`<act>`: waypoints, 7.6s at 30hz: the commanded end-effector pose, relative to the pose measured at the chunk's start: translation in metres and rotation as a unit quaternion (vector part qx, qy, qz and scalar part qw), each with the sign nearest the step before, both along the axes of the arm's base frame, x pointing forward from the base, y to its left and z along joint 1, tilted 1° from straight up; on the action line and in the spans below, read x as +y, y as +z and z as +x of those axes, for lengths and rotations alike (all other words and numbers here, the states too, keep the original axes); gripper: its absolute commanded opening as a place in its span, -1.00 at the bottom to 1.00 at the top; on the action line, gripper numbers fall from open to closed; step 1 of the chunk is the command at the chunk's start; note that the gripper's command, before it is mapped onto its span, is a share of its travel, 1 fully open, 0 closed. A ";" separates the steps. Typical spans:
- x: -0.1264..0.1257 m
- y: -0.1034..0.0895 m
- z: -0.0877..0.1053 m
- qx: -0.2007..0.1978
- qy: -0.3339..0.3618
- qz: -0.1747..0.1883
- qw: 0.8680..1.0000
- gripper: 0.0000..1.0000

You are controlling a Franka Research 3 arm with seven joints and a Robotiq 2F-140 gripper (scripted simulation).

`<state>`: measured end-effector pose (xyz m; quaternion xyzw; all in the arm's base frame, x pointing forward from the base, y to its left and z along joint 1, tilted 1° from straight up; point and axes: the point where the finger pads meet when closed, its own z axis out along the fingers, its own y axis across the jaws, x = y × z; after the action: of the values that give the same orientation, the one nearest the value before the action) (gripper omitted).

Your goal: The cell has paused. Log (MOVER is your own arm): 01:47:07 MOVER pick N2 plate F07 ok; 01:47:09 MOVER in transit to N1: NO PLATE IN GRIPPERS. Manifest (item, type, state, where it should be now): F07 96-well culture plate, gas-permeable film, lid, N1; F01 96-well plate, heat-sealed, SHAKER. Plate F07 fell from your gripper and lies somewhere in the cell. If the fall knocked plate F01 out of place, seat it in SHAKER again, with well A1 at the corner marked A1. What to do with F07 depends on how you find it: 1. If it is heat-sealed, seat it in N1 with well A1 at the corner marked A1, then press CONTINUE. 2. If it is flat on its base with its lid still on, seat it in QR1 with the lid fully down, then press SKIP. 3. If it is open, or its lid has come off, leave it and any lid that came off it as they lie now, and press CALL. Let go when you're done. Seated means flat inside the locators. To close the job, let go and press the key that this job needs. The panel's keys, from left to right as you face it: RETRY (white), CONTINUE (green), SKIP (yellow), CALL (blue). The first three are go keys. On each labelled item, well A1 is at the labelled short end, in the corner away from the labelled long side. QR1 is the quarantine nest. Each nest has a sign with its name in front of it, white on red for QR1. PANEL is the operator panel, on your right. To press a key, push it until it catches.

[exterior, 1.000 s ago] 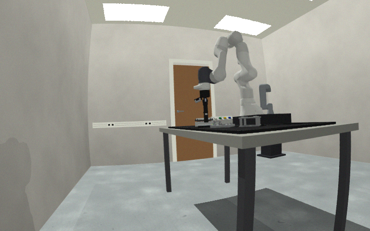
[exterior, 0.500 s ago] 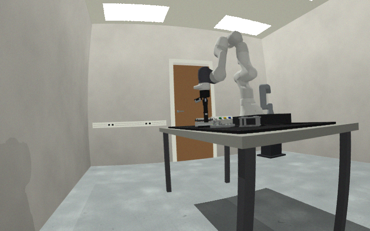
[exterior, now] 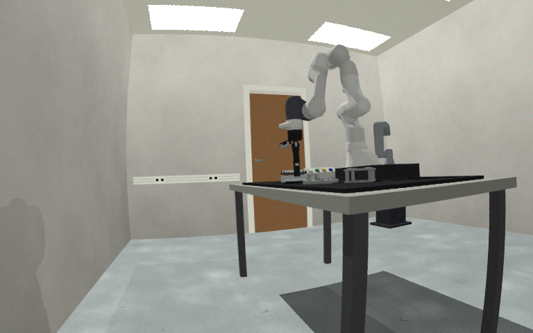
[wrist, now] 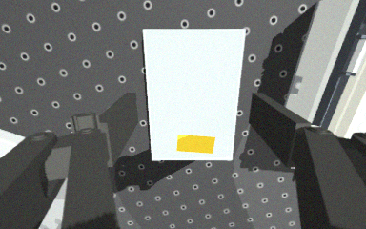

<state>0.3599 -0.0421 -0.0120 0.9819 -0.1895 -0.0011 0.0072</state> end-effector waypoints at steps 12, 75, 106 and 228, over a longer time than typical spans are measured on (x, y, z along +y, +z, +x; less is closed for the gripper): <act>0.001 0.000 0.001 -0.002 0.002 0.000 1.000 0.40; 0.001 0.000 0.000 -0.002 0.002 0.000 1.000 0.40; 0.001 -0.009 0.000 -0.002 0.002 0.000 1.000 0.40; 0.000 -0.028 0.002 -0.002 0.002 0.000 1.000 0.40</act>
<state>0.3601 -0.0423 -0.0398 0.9820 -0.1888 -0.0007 0.0071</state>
